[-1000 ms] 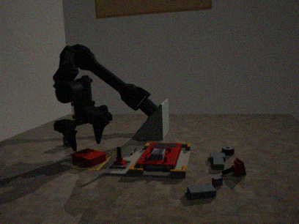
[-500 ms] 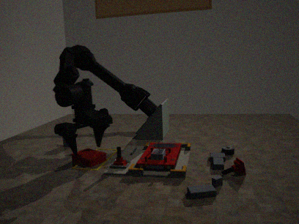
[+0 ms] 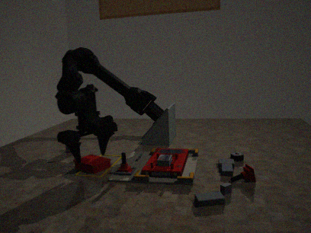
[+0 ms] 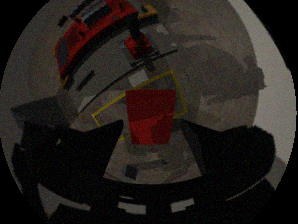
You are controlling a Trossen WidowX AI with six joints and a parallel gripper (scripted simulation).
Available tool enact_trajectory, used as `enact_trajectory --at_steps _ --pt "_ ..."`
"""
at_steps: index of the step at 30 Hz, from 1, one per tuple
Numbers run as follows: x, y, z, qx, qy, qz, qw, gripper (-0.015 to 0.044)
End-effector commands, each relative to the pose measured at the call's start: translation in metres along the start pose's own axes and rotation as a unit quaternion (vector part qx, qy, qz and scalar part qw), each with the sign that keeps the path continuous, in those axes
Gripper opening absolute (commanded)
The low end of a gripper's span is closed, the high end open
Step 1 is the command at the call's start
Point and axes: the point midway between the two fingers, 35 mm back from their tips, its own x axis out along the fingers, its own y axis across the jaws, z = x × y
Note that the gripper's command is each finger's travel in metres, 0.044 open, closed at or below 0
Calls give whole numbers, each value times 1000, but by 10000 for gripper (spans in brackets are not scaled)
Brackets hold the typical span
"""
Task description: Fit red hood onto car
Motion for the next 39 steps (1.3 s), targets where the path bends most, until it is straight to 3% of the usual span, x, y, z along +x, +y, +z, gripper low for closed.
enact_trajectory --at_steps 1,37,39 --pt "3 2 0 -4 4 1 1000 440" --pt "20 2 -1 -4 4 1 1000 440" --pt "18 0 -1 0 2 -1 1000 387"
